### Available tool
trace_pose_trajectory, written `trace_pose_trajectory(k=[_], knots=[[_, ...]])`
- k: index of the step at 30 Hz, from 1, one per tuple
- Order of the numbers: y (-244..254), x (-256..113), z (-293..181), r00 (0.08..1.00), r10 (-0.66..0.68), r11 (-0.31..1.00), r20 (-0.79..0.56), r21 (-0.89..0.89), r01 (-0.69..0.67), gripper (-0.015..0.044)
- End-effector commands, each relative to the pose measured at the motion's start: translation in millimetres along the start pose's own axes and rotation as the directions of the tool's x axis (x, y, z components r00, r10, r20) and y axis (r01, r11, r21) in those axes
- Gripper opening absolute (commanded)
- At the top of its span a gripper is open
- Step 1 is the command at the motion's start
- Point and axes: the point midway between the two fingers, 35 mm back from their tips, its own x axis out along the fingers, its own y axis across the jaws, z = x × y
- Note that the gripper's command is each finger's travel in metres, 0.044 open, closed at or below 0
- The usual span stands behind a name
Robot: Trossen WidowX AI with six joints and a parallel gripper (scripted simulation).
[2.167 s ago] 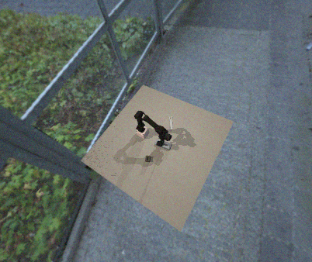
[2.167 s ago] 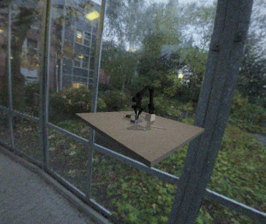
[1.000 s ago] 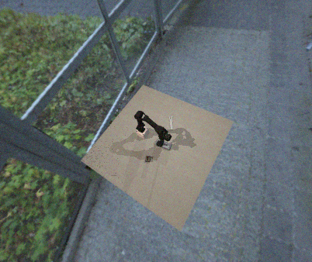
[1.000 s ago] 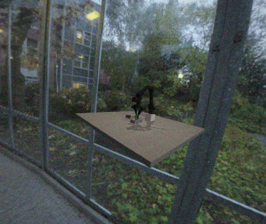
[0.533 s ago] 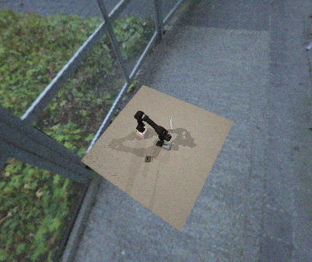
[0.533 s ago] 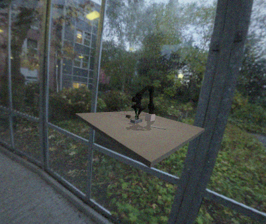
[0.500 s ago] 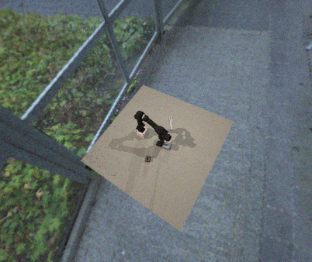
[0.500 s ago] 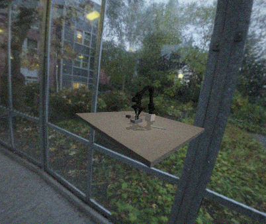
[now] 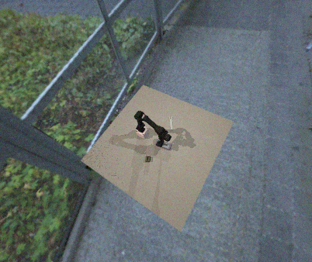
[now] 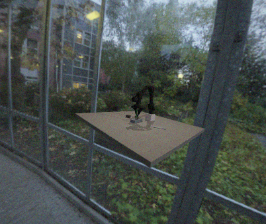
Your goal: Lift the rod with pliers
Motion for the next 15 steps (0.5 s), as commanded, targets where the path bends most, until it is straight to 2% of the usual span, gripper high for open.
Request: trace_pose_trajectory(k=[1, 15], knots=[[-1.6, -0.3, 0.8, 1.0, -0.006, 1.0, 0.002, -0.003, 0.006, 0.0231], [-2.0, -0.3, 0.8, 1.0, -0.006, 1.0, 0.002, -0.003, 0.006, 0.0227]])
